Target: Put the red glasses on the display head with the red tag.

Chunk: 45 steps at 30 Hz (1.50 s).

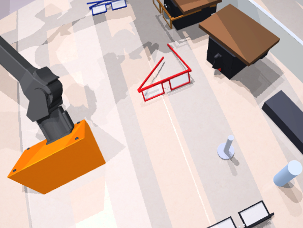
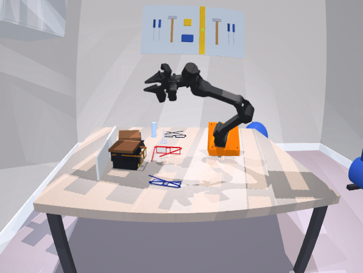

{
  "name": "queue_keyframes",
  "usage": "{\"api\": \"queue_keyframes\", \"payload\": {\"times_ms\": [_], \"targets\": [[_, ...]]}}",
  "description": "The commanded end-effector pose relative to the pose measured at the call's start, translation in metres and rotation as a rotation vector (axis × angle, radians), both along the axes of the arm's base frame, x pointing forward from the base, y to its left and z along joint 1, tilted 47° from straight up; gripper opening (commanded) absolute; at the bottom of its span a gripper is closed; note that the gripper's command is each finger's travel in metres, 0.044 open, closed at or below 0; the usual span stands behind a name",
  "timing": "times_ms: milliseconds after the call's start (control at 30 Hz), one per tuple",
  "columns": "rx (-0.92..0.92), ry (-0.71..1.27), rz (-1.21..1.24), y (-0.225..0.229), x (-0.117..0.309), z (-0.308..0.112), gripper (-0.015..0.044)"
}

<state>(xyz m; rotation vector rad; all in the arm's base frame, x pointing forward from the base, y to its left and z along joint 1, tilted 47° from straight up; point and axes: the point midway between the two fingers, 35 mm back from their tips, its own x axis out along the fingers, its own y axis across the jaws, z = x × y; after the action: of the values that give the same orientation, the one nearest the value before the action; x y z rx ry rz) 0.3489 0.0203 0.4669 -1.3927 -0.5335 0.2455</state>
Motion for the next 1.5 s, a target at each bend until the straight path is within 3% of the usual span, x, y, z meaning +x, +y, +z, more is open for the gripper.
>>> {"api": "queue_keyframes", "payload": {"times_ms": [0,233,433,667,867,1100,1200,1467], "targets": [[0.125,0.262,0.008,-0.01,0.036,-0.054,0.02],[0.398,0.78,-0.009,-0.019,0.072,-0.161,0.02],[0.659,1.259,-0.085,-0.021,0.073,-0.258,0.02],[0.987,1.873,-0.282,-0.013,0.035,-0.36,0.02],[1.244,2.389,-0.569,-0.001,-0.015,-0.414,0.02],[1.269,2.444,-0.609,0.0,-0.021,-0.417,0.02],[1.269,2.444,-0.609,0.0,-0.021,-0.417,0.0121],[1.269,2.444,-0.609,0.001,-0.021,-0.418,0.012]]}}
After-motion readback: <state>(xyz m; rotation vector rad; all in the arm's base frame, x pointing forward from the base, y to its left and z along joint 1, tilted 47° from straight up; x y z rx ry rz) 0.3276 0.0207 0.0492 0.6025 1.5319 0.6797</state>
